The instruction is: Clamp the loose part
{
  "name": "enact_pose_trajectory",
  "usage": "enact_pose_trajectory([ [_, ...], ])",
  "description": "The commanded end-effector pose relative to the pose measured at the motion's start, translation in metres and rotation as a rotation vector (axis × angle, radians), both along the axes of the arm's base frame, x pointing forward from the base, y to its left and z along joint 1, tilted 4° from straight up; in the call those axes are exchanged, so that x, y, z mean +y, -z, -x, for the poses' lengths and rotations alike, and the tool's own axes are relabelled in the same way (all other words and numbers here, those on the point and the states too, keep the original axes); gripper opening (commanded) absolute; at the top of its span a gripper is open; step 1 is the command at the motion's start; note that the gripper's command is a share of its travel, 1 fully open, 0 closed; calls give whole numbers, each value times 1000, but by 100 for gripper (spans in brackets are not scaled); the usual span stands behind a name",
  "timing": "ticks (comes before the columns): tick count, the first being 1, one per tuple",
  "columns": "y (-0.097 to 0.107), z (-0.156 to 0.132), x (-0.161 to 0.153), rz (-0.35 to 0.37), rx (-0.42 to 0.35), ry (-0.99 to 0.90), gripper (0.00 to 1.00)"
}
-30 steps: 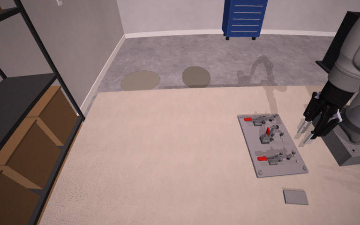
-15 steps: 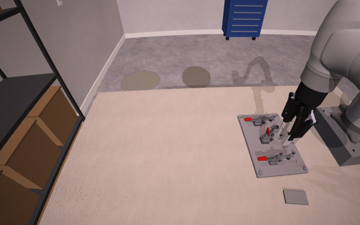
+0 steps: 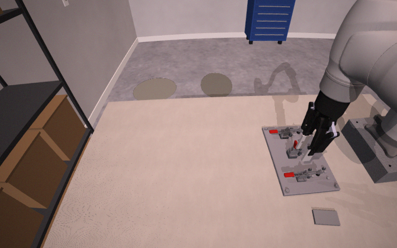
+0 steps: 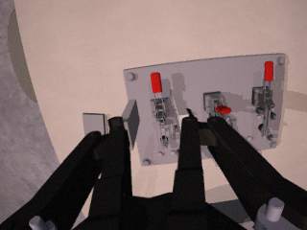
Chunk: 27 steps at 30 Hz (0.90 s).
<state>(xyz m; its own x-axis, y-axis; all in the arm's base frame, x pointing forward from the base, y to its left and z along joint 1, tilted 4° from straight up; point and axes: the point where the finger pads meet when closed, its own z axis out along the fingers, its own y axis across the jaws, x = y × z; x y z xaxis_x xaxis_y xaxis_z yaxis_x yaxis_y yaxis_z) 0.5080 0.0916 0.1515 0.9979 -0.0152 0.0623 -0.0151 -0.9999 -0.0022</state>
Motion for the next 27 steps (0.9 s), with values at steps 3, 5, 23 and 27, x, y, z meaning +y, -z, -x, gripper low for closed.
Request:
enact_pose_trajectory([
  [3,1,0,0,0,0,0,35],
  [5,2,0,0,0,0,0,35],
  [23,60,-4,0,0,0,0,35],
  [27,78,-5,0,0,0,0,35],
])
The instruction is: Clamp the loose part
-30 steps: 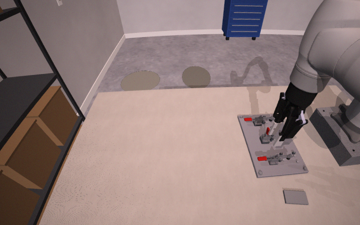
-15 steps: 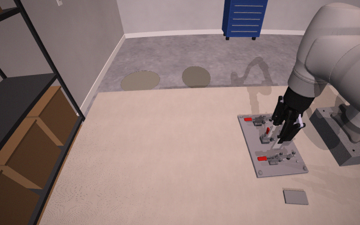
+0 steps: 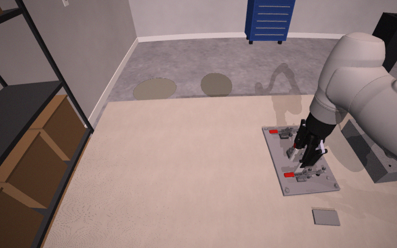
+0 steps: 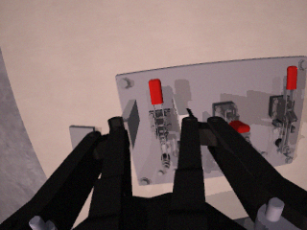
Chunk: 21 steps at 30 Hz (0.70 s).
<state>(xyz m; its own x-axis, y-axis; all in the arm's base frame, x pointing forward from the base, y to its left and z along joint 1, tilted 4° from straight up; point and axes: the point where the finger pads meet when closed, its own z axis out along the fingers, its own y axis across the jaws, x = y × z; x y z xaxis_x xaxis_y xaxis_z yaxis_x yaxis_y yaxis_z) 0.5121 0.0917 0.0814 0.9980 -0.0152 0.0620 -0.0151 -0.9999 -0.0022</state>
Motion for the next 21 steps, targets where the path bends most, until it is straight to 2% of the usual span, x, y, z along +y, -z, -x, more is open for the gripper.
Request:
enact_pose_trajectory([
  [1,12,-1,0,0,0,0,35],
  [9,38,-3,0,0,0,0,35],
  [21,45,-3,0,0,0,0,35],
])
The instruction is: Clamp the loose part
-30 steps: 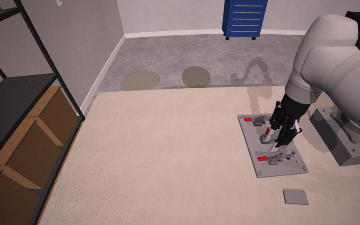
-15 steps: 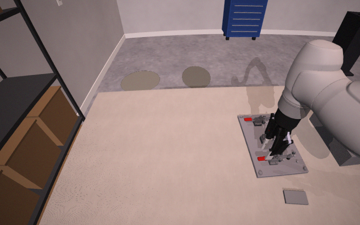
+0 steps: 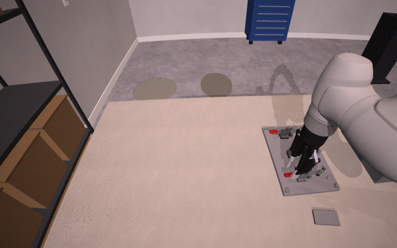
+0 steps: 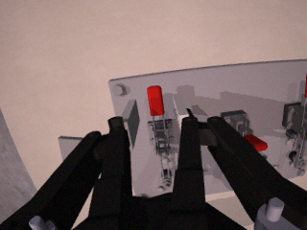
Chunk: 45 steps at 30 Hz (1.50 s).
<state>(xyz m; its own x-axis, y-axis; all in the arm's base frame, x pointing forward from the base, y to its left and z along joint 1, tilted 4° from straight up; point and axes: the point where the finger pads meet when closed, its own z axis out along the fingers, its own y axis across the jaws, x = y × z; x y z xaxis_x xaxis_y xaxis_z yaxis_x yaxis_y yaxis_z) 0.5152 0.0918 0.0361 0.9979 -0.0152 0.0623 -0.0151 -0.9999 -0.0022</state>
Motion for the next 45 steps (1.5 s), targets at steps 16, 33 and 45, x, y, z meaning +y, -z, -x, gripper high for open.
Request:
enact_pose_trajectory([
  [16,0,0,0,0,0,0,35],
  [33,31,-2,0,0,0,0,35],
  [45,36,-2,0,0,0,0,35],
])
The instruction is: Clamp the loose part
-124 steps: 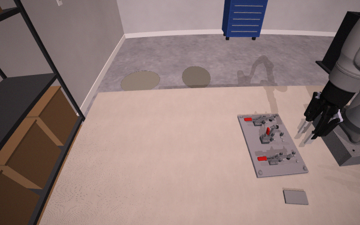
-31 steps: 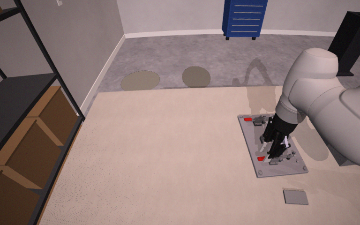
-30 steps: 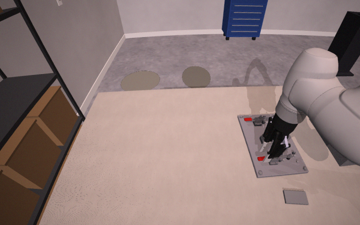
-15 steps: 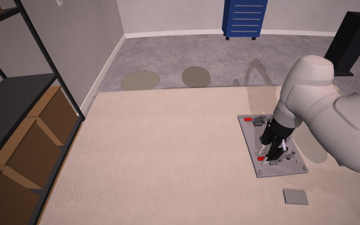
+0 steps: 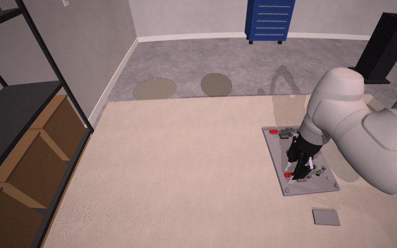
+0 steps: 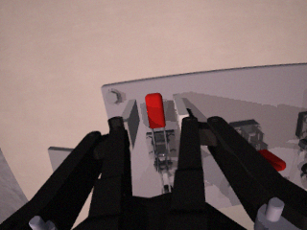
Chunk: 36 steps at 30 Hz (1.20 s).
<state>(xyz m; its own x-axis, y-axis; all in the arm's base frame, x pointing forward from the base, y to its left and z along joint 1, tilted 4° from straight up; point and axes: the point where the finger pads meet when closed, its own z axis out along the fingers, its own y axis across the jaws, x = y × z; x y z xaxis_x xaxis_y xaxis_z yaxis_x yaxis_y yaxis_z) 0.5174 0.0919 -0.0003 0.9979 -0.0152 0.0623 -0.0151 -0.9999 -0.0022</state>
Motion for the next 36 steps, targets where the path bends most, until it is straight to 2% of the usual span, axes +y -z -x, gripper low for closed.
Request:
enact_pose_trajectory([
  [1,0,0,0,0,0,0,35],
  [9,0,0,0,0,0,0,35],
  [10,0,0,0,0,0,0,10],
  [36,0,0,0,0,0,0,10],
])
